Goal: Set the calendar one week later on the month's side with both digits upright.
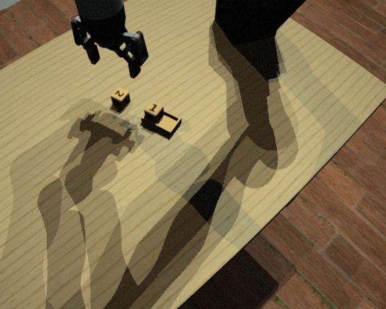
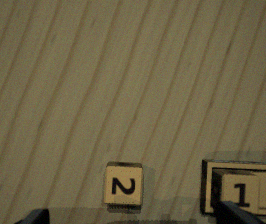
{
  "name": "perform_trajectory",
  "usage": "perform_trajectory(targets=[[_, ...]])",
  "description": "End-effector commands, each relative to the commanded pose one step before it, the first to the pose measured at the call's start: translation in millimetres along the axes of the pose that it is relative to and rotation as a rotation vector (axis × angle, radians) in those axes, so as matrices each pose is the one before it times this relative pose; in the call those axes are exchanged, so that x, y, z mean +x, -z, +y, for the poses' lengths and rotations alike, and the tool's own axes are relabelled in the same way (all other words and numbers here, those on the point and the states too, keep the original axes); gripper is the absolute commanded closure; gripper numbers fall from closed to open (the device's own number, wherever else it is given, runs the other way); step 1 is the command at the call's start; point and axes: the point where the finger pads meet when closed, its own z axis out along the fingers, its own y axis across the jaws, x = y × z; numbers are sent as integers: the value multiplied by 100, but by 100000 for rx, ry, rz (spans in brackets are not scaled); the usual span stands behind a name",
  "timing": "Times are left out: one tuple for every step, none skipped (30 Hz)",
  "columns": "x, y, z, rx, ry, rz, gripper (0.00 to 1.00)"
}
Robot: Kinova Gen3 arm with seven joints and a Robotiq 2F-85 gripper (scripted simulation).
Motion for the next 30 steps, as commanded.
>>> perform_trajectory(targets=[[-60, 45, 211, 21, 3222, -225, 0], [-16, -24, 126, -52, 2009, 2, 0], [-20, -25, 135, -55, 2169, 2, 0], [-25, -26, 144, -57, 2327, 1, 0], [-30, -27, 153, -59, 2482, 0, 0], [-36, -27, 161, -60, 2633, -1, 0], [-43, -27, 168, -61, 2779, -2, 0], [-50, -26, 175, -61, 2920, -4, 0], [-58, -25, 181, -60, 3055, -5, 0], [-66, -24, 186, -59, 3182, -6, 0], [-74, -23, 190, -57, 3303, -7, 0], [-83, -21, 193, -55, 3415, -7, 0], [-92, -20, 195, -52, 3519, -8, 0], [0, 0, 0, 0, 0, 0, 0], [0, 0, 0, 0, 0, 0, 0], [-101, -18, 196, -48, 3614, -8, 0], [-111, -15, 195, -44, 3699, -8, 0], [-120, -13, 194, -40, 3774, -7, 0], [-129, -10, 191, -35, 3838, -6, 0], [-137, -7, 188, -30, 3892, -5, 0], [-145, -4, 183, -25, 3935, -3, 0], [-152, -1, 177, -20, 3967, -1, 0], [-159, 2, 171, -15, 3987, 2, 0], [-165, 5, 164, -9, 3995, 5, 0], [-170, 8, 156, -4, 3992, 9, 0], [-174, 10, 147, 1, 3976, 13, 0], [-177, 13, 138, 5, 3949, 17, 0], [-179, 16, 129, 9, 3911, 21, 0], [-180, 18, 119, 13, 3860, 25, 0], [-180, 20, 109, 16, 3798, 30, 0]])
